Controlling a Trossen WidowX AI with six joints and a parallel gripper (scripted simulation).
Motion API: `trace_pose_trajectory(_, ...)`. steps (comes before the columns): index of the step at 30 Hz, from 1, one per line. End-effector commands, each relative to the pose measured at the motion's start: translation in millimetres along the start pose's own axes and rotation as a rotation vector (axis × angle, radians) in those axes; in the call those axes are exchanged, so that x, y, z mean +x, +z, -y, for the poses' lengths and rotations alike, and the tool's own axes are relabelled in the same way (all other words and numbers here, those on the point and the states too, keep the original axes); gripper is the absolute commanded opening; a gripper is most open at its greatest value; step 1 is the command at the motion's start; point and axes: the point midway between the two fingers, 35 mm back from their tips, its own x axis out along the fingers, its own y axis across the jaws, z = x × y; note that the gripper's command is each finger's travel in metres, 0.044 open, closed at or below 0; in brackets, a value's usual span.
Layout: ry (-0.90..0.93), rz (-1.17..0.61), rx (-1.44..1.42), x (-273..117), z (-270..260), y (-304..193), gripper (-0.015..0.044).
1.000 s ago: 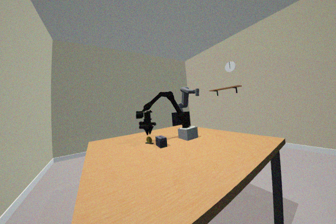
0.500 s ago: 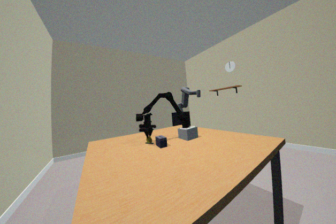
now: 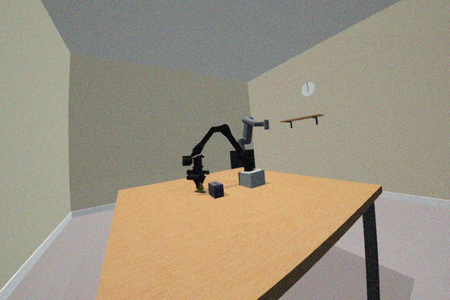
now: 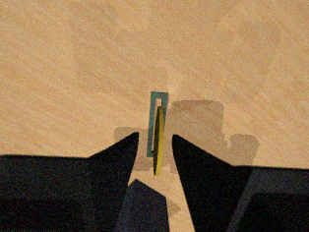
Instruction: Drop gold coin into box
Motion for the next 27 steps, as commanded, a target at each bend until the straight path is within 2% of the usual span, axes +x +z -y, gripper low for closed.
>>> trace_pose_trajectory(1,-0.004,0.0,0.0,7.6,1.1,-0.6,0.0161)
trace_pose_trajectory(12,-0.005,0.0,0.0,22.7,2.0,-1.7,0.0161)
trace_pose_trajectory(18,-0.005,0.0,0.0,22.7,2.0,-1.7,0.0003)
trace_pose_trajectory(27,-0.005,0.0,0.0,22.7,2.0,-1.7,0.0)
